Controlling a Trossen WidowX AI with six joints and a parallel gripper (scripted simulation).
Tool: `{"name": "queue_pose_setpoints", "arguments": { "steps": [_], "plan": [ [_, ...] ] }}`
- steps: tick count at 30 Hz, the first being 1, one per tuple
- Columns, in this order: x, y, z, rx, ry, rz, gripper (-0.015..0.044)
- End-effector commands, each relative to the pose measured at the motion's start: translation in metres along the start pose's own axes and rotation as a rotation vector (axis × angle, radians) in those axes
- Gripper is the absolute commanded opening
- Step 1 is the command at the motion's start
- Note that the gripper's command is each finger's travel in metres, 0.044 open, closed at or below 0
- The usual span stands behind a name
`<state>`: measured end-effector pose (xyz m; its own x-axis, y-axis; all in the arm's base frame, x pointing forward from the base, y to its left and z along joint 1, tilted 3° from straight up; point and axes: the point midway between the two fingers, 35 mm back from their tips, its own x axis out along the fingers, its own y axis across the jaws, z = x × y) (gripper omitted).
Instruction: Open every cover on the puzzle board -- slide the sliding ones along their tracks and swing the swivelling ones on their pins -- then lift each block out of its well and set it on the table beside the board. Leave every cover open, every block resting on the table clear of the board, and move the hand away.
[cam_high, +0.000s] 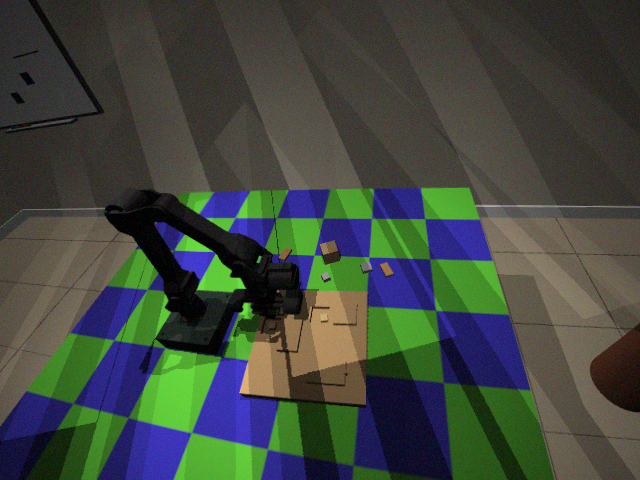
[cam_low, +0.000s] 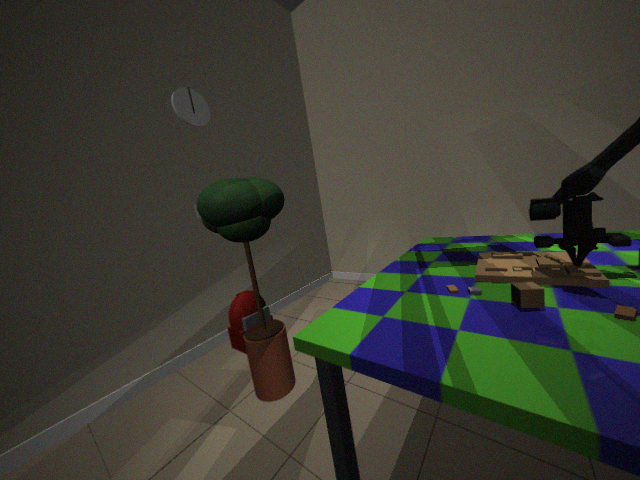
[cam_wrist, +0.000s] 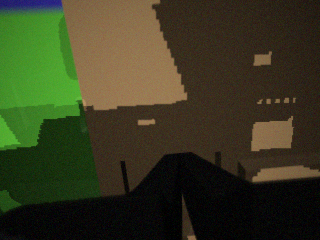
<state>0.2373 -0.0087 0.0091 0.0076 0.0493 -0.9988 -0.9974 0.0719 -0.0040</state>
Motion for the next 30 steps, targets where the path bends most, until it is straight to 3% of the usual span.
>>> {"name": "queue_pose_setpoints", "arguments": {
  "steps": [1, 30],
  "plan": [
    [0.0, 0.001, 0.005, 0.001, -0.005, 0.0, 0.0],
    [-0.027, 0.0, 0.014, 0.001, -0.006, 0.0, 0.0]
  ]
}}
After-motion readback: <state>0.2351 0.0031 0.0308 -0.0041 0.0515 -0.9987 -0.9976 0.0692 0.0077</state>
